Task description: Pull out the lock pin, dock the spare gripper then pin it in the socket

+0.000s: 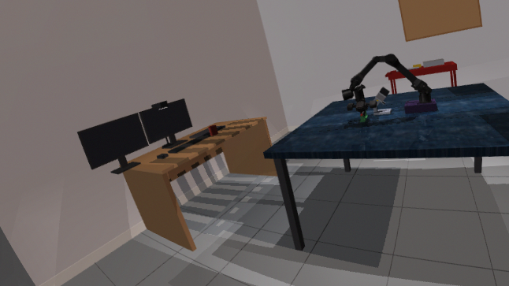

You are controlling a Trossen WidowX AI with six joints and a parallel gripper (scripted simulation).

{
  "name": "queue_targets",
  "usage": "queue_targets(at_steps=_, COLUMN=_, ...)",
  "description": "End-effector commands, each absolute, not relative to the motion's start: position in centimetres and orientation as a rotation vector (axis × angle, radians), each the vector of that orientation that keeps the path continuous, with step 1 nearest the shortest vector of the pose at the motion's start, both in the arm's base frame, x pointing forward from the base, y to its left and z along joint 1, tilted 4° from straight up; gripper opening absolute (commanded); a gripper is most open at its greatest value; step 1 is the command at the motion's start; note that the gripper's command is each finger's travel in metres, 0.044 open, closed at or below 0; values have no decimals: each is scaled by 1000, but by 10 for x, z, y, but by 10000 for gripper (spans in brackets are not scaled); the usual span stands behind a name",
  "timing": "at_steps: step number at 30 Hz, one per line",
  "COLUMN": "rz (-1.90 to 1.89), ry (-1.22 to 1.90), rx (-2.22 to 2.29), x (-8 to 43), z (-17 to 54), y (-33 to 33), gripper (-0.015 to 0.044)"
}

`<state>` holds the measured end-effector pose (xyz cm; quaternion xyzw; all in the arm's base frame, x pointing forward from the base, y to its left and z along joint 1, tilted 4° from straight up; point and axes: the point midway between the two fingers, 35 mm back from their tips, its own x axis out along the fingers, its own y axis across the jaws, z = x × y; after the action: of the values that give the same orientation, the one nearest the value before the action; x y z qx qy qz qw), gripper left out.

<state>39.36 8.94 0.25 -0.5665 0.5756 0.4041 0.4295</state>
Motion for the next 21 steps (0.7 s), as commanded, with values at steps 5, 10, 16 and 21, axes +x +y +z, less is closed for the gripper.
queue_targets(at_steps=5, rz=1012, ry=1438, rx=-1419, x=394, z=9, y=89, gripper=0)
queue_targets(at_steps=10, rz=1012, ry=1438, rx=-1419, x=395, z=24, y=91, gripper=0)
queue_targets(at_steps=16, rz=1012, ry=1438, rx=-1419, x=394, z=44, y=92, gripper=0)
queue_targets(at_steps=21, rz=1012, ry=1438, rx=-1419, x=393, z=60, y=92, gripper=0)
